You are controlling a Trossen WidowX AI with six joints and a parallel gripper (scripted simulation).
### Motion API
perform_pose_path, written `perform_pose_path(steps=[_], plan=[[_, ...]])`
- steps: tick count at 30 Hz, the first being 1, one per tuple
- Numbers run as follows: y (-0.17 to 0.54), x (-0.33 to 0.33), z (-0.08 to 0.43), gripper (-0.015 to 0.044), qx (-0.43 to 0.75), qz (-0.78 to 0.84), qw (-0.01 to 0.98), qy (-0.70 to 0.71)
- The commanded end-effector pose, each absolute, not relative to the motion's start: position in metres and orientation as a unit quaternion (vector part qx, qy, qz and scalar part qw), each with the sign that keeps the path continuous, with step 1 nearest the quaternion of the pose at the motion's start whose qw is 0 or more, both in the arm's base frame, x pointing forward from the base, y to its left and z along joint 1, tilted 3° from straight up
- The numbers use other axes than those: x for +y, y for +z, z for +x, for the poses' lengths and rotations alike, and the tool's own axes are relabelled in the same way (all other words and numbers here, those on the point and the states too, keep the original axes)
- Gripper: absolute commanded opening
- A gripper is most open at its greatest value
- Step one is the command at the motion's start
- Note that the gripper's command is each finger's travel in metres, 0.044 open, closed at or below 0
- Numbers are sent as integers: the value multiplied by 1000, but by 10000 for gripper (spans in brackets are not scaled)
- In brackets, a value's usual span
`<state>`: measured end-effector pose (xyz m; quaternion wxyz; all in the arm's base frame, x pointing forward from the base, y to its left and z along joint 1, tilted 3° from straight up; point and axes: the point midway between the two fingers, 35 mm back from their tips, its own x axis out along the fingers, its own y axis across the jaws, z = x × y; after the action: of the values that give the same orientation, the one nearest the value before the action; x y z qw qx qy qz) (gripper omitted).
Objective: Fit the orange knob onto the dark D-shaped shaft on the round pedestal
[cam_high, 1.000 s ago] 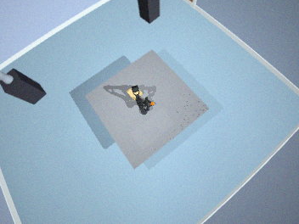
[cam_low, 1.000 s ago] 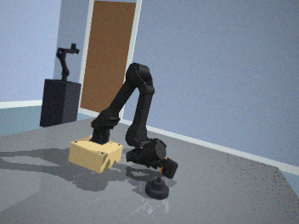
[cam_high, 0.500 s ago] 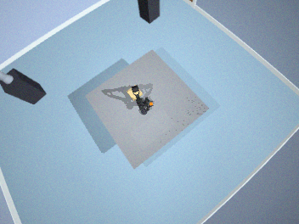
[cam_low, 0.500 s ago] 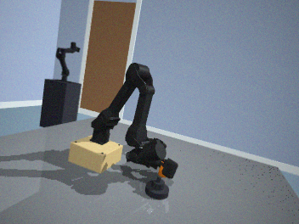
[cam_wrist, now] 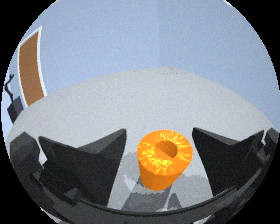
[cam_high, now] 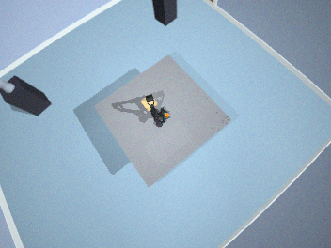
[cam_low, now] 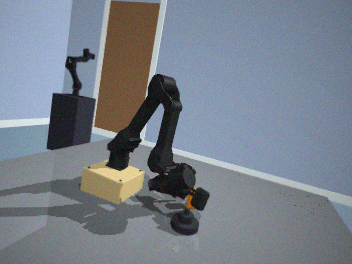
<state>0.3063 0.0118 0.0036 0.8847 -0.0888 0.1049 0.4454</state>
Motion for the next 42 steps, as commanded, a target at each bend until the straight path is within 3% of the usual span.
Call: perform_pose_path(steps=[1,10,19,26,33,39,42], plan=[[4,12,306,440,105,-87,885,445],[5,12,306,440,105,-87,885,445],[78,11,302,440,105,-89,885,445],[83,12,303,440,111,-90,884,444],[68,22,330,440,370,-153,827,395],[95,20,310,440,565,-290,700,327],[110,16,301,440,600,-333,660,306]])
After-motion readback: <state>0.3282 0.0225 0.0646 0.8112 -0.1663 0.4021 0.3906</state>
